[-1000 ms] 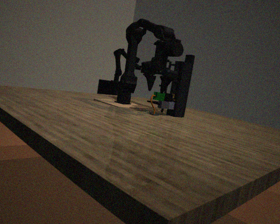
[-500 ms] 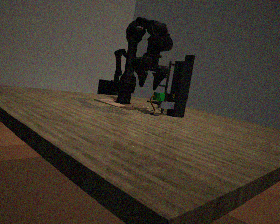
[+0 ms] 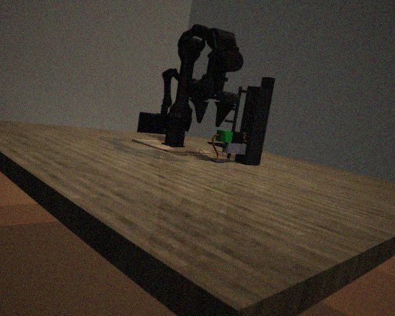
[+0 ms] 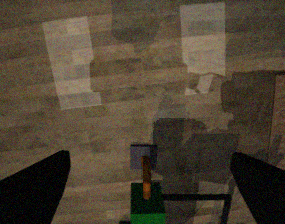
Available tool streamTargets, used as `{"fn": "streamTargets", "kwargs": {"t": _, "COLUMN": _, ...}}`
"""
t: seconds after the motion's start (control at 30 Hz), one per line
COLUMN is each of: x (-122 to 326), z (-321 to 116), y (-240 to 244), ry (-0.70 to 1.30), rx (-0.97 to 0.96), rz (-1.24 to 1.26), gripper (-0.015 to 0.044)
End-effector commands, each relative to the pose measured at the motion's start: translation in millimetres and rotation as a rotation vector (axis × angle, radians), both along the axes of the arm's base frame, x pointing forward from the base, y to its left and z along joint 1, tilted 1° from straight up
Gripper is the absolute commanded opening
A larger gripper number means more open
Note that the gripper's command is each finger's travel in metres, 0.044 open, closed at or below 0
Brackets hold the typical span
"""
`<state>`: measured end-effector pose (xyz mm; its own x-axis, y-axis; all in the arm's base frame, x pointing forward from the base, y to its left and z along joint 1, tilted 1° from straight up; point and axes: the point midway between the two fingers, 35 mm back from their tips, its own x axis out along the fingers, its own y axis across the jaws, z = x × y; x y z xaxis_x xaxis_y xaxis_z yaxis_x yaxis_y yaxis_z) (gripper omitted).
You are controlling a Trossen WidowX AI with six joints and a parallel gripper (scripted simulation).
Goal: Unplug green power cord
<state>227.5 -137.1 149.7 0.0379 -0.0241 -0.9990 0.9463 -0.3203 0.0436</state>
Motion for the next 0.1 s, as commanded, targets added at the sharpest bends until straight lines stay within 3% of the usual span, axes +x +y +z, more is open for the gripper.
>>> {"fn": "streamTargets", "kwargs": {"t": 0.0, "x": -0.1, "z": 0.2, "y": 0.2, "ry": 0.001, "rx": 0.002, "rz": 0.004, "gripper": 0.0440}}
{"fn": "streamTargets", "kwargs": {"t": 0.07, "x": -0.1, "z": 0.2, "y": 0.2, "ry": 0.001, "rx": 0.002, "rz": 0.004, "gripper": 0.0440}}
